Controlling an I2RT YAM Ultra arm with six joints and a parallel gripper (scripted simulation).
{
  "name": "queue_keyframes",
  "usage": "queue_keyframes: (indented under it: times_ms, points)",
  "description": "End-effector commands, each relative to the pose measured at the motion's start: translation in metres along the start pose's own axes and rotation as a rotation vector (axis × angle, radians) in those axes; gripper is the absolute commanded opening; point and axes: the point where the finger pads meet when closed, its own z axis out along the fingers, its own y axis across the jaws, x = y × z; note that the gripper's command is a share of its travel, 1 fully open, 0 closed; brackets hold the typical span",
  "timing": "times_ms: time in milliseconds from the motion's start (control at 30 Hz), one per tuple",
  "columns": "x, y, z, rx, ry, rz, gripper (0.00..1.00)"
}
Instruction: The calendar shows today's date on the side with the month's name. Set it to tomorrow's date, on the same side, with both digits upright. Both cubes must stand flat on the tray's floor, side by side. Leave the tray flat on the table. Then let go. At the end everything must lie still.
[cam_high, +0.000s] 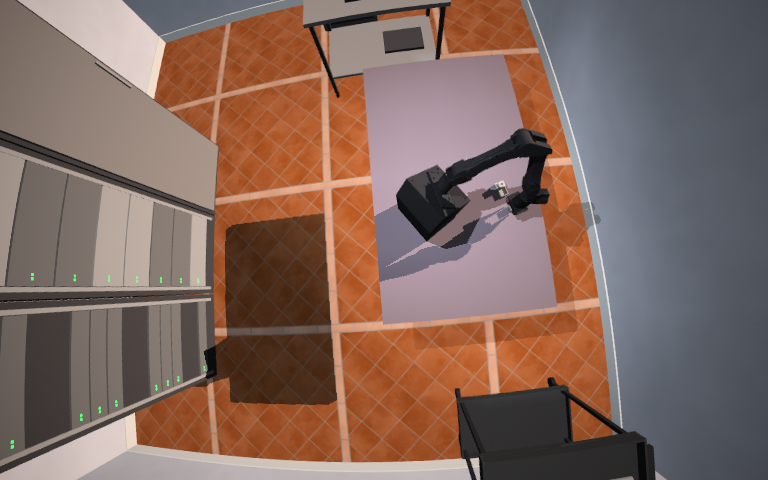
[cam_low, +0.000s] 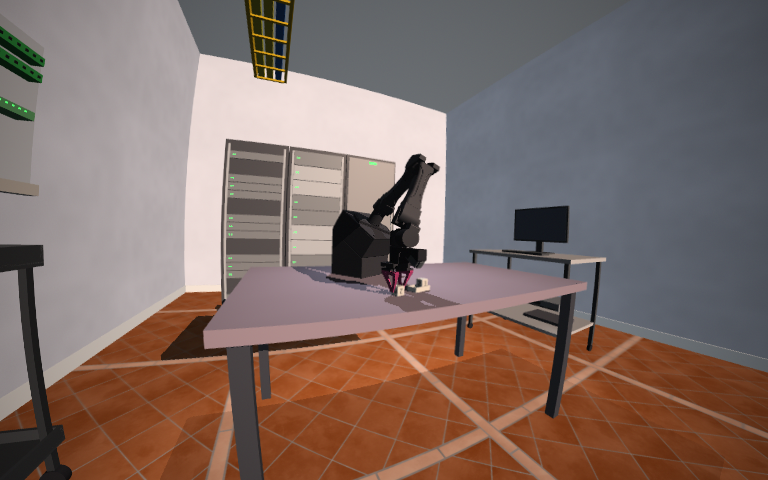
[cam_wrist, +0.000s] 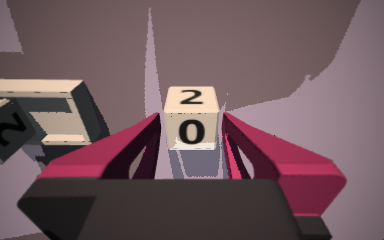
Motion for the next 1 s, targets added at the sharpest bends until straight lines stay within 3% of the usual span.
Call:
queue_keyframes:
  times_ms: [0,267,300,333,767,967]
  points:
    - [0.001,-0.002,0.004,0.003,0.005,0.005,0.47]
    - [0.006,-0.001,-0.013,0.001,0.007,0.010,0.47]
    - [-0.002,-0.003,-0.017,0.005,-0.008,0.004,0.47]
    - [0.005,-0.001,-0.019,-0.001,0.006,0.010,0.47]
    - [-0.003,-0.003,-0.086,0.008,-0.013,0.000,0.47]
    - [-0.011,-0.005,-0.099,0.017,-0.029,-0.009,0.47]
